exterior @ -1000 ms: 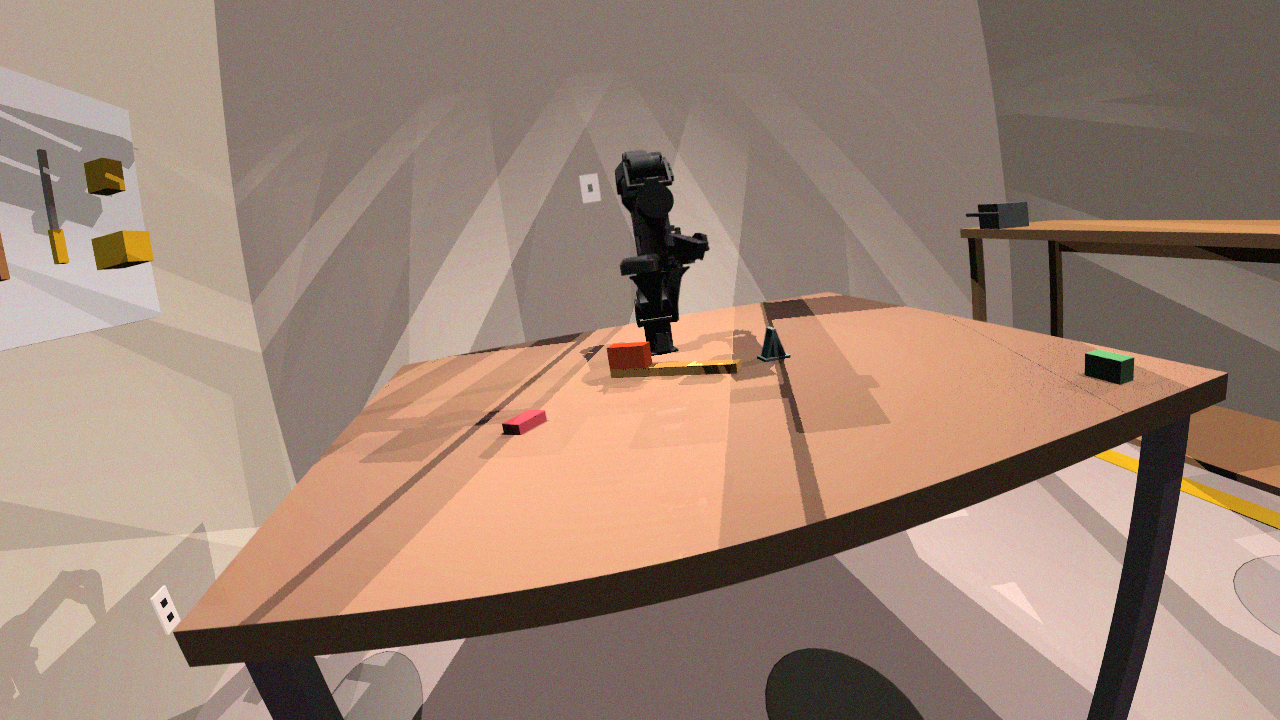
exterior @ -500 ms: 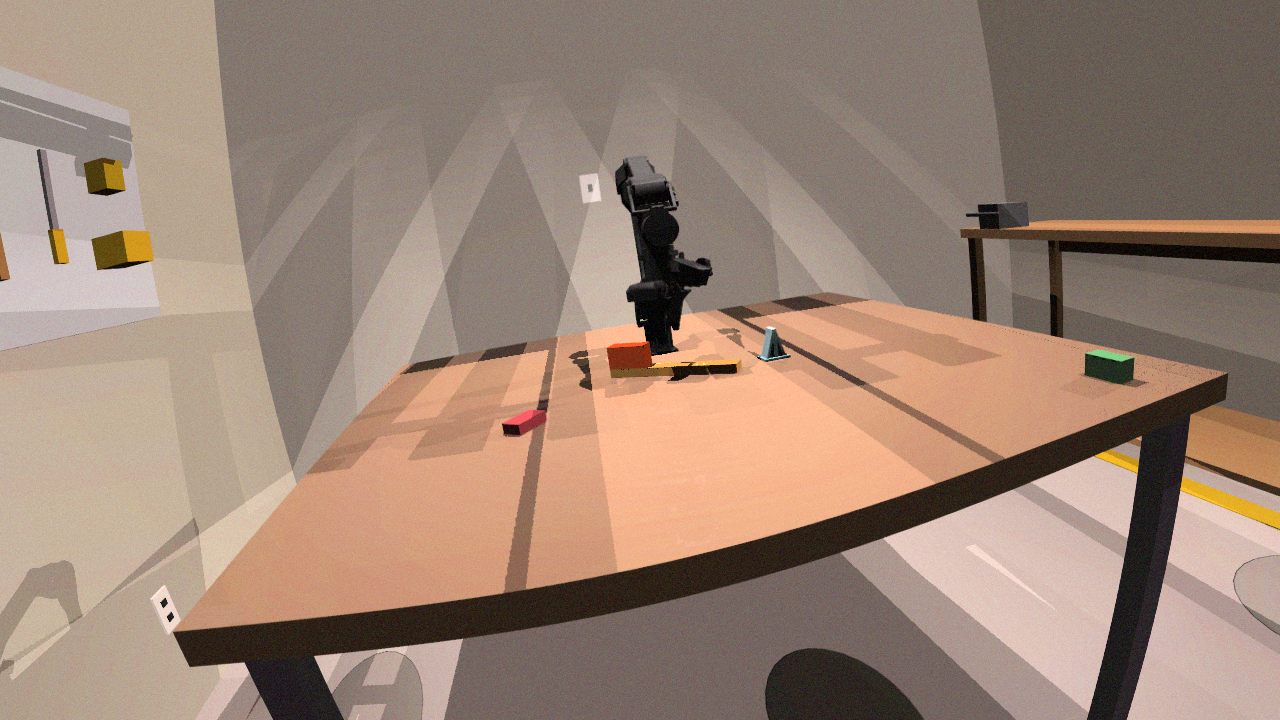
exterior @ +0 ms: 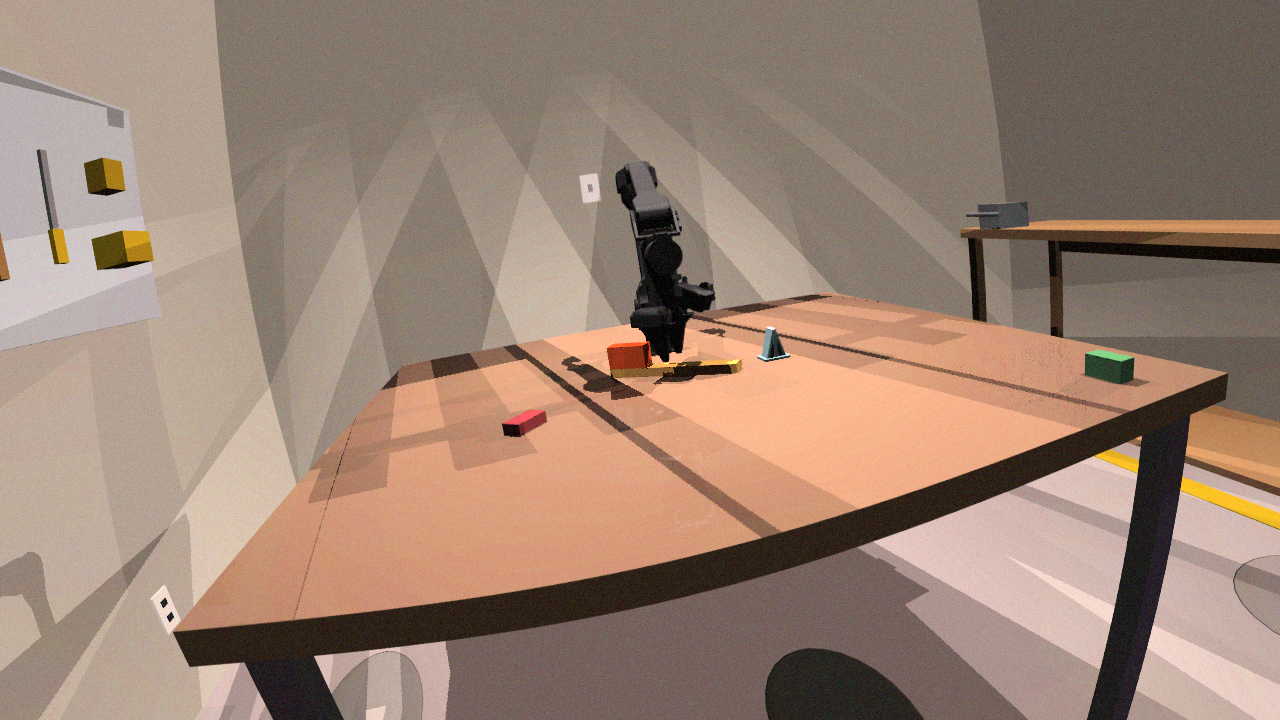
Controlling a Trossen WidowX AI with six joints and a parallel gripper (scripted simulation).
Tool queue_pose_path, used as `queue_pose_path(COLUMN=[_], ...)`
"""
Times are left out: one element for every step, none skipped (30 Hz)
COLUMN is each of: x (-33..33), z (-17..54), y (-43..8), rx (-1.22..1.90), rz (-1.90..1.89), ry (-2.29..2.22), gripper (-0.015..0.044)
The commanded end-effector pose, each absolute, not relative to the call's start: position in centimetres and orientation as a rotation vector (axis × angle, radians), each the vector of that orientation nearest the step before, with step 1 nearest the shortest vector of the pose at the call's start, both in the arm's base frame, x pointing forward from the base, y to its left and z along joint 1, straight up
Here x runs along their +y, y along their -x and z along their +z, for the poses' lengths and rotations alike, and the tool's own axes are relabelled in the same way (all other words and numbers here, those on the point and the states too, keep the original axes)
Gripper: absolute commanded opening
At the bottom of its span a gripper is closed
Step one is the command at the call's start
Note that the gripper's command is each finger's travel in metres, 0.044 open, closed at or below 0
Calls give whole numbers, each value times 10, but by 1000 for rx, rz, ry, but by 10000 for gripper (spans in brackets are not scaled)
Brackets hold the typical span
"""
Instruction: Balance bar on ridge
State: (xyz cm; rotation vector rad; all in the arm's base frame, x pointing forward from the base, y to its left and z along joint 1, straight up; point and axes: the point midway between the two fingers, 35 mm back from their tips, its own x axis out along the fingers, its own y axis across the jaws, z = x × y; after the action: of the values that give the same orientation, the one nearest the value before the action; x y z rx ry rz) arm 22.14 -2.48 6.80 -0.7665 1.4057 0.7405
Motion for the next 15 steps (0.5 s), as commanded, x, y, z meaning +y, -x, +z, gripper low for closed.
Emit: queue_pose_path(x=[-25,-25,-25,-25,-25,-25,-25,-25,-25,-25,-25,-25,-25,-25,-25], z=[60,58,57,55,53,52,50,48,47,45,45,44,44,44,44], y=[-219,-219,-220,-220,-220,-220,-219,-219,-219,-219,-219,-219,-219,-219,-219], rx=[1418,1418,1418,1418,1418,1418,1418,1418,1418,1418,1418,1418,1418,1418,1418], rz=[749,749,749,749,749,749,749,749,749,749,749,749,749,749,749], ry=[766,766,766,766,766,766,766,766,766,766,766,766,766,766,766], gripper=[315,315,315,315,315,315,315,315,315,315,315,315,315,315,315])
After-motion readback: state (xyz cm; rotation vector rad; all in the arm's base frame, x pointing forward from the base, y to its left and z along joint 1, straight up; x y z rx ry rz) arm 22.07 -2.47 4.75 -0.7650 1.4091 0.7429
